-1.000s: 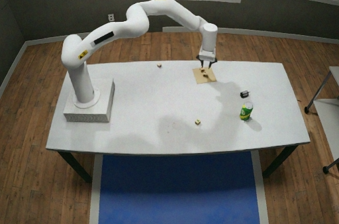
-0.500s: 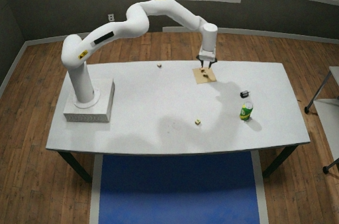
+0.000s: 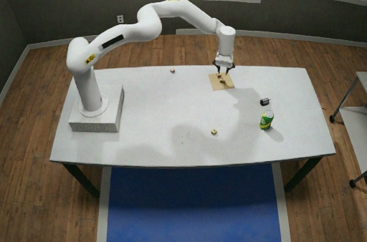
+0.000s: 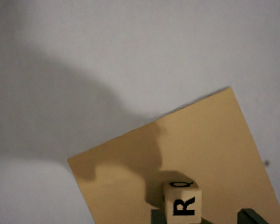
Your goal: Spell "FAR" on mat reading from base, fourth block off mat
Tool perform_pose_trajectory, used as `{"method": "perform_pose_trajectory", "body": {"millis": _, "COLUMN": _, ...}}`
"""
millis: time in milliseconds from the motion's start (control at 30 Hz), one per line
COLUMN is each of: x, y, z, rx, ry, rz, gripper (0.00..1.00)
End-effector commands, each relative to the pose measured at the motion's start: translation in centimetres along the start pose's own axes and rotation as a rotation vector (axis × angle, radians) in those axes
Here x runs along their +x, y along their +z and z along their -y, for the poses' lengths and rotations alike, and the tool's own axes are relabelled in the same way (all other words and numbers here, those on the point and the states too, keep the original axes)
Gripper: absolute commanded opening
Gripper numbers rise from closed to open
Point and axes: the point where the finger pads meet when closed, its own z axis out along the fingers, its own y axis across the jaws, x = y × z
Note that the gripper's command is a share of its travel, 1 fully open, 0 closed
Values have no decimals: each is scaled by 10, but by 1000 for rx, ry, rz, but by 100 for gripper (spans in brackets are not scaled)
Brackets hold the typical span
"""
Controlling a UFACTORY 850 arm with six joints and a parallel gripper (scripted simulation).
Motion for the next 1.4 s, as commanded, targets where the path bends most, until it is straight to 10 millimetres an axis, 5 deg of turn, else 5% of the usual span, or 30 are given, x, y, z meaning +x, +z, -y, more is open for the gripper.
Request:
{"method": "perform_pose_trajectory", "body": {"millis": 0, "x": -1, "y": 4, "z": 1, "rx": 2, "ry": 0, "rz": 1, "gripper": 44}}
{"method": "perform_pose_trajectory", "body": {"millis": 1367, "x": -1, "y": 43, "z": 1, "rx": 2, "ry": 0, "rz": 1, "gripper": 44}}
